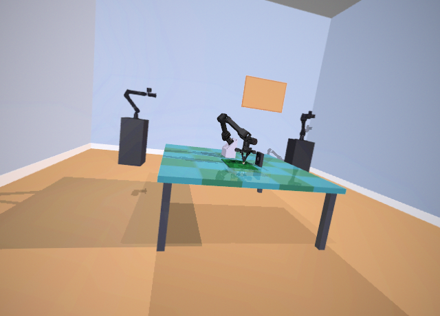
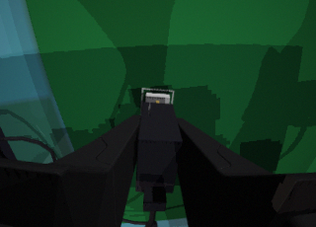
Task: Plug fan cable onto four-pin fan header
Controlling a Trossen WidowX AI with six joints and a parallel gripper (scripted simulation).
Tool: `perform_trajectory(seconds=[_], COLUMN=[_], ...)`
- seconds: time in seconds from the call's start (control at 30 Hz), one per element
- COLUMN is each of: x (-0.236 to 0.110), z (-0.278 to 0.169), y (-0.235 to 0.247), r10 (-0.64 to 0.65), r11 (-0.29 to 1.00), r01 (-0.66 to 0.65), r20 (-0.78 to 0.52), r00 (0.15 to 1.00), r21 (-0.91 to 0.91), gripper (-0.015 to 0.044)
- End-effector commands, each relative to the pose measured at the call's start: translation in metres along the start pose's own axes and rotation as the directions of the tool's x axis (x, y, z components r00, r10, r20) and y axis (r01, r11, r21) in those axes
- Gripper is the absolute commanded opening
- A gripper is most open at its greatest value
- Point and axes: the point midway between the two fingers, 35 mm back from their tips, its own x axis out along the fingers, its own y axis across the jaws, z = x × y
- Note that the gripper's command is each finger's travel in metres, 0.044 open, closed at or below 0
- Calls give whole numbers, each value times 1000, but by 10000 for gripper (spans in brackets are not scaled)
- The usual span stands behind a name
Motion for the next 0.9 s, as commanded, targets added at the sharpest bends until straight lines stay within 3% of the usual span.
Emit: perform_trajectory(seconds=[0.0,0.67,0.87], x=[4,15,12], z=[0,0,0], y=[-1,-1,-1], r10=[-4,-4,-5], r11=[1000,1000,1000], r01=[4,4,5], r20=[0,0,3], r00=[1000,1000,1000], r21=[-3,-3,-3], gripper=[0,0,157])
